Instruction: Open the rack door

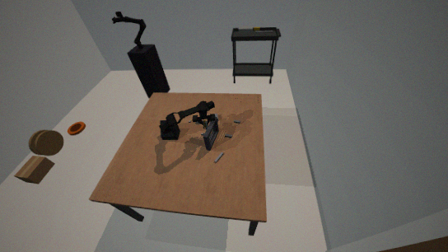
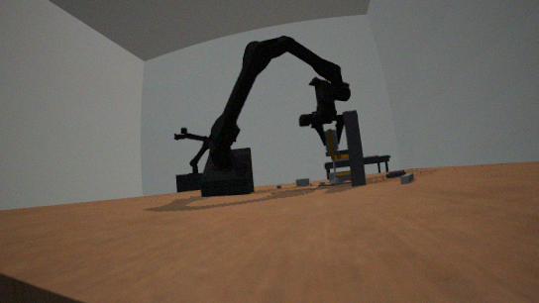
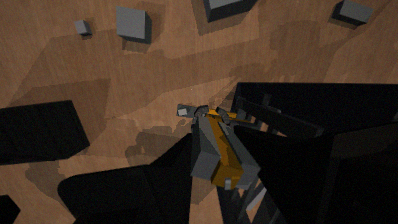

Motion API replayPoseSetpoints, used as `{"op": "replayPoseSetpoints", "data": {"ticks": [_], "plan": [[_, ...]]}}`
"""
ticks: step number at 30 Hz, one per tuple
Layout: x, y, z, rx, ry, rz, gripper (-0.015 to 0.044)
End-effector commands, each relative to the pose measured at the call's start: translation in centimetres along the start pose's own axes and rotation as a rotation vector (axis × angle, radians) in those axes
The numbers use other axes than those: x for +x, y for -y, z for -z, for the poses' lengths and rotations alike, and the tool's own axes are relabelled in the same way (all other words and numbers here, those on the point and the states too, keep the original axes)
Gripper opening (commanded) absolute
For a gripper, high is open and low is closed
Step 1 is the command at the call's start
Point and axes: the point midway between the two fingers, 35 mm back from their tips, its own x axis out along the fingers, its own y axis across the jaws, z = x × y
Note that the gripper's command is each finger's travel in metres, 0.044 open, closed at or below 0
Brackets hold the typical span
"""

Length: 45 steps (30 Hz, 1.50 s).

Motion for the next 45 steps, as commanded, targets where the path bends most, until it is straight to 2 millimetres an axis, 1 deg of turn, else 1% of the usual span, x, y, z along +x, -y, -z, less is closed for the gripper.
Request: {"op": "replayPoseSetpoints", "data": {"ticks": [1, 3, 5, 45], "plan": [[-0.03, -0.02, 0.08, -0.008, -0.002, 0.000, 0.0287], [-0.03, -0.02, 0.08, 0.001, -0.002, 0.000, 0.0296], [-0.03, -0.02, 0.08, 0.066, -0.002, 0.000, 0.0296], [-0.03, -0.02, 0.08, 2.048, -0.001, 0.002, 0.0296]]}}
